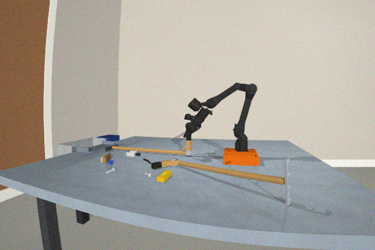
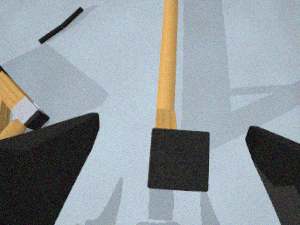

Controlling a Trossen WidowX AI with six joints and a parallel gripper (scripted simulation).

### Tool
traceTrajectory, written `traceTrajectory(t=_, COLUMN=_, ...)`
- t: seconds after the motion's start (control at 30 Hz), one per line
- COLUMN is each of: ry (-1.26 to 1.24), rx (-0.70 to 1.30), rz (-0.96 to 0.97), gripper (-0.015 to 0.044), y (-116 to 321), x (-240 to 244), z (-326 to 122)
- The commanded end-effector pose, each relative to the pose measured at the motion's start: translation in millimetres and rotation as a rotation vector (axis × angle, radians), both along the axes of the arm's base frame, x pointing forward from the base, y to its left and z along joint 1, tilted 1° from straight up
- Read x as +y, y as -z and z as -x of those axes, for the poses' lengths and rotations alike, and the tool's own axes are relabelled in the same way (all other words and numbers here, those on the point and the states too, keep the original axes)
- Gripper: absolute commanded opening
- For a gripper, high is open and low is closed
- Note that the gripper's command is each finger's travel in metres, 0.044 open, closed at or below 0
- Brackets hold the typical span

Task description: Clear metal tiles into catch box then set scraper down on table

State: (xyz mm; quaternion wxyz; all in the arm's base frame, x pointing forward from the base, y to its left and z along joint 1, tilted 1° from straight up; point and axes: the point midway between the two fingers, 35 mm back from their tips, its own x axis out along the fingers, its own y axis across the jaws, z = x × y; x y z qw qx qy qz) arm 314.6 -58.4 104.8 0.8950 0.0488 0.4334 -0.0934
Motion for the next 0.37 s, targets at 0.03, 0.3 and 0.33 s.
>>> traceTrajectory(t=0.03, ry=0.002, rx=-0.003, rz=0.001, gripper=0.0440, y=-17, x=0, z=3)
traceTrajectory(t=0.3, ry=0.002, rx=-0.002, rz=0.000, gripper=0.0440, y=-40, x=2, z=9)
traceTrajectory(t=0.33, ry=0.002, rx=-0.002, rz=0.000, gripper=0.0440, y=-43, x=2, z=10)
